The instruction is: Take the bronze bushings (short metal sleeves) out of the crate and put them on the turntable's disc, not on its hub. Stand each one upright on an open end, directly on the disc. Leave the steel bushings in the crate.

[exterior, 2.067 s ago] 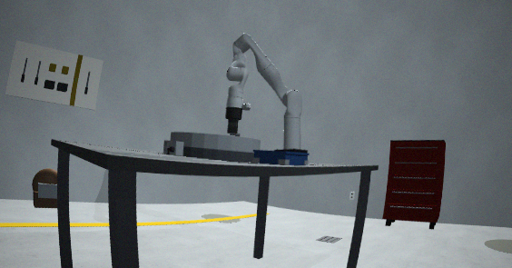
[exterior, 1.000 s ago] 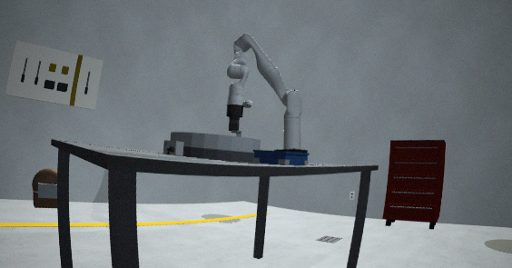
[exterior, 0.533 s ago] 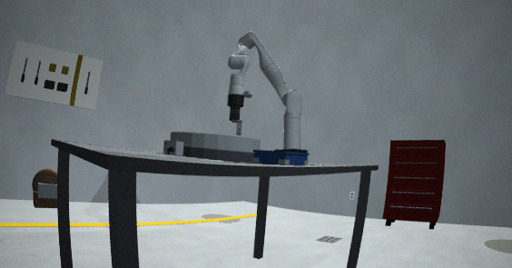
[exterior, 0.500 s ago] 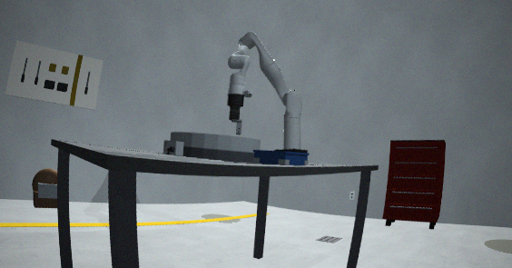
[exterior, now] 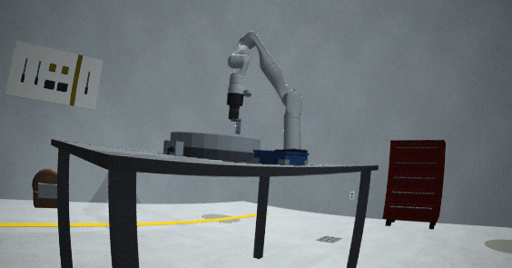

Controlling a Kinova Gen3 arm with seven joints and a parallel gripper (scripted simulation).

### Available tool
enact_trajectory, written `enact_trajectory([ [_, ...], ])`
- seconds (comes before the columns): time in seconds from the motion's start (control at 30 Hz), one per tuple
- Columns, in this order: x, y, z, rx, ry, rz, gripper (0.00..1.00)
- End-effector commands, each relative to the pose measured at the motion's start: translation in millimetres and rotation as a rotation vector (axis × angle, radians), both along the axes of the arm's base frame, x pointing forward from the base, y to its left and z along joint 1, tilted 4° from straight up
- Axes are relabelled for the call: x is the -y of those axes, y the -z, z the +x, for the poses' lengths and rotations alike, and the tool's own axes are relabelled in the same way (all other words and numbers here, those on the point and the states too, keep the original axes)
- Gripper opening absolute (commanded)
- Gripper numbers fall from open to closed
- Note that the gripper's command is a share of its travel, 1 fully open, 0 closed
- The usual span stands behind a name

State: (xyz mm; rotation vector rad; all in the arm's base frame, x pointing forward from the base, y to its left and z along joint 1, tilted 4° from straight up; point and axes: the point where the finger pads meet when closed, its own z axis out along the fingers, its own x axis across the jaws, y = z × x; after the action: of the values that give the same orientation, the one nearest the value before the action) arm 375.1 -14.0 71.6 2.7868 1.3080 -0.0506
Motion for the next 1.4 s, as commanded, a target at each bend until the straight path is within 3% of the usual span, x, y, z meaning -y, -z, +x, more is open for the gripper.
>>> enact_trajectory([
  [0.0, 0.6, -2.4, 0.2, 0.001, -0.002, -0.001, 0.78],
  [1.37, -0.3, -5.7, -0.2, 0.000, -0.004, 0.001, 0.78],
])
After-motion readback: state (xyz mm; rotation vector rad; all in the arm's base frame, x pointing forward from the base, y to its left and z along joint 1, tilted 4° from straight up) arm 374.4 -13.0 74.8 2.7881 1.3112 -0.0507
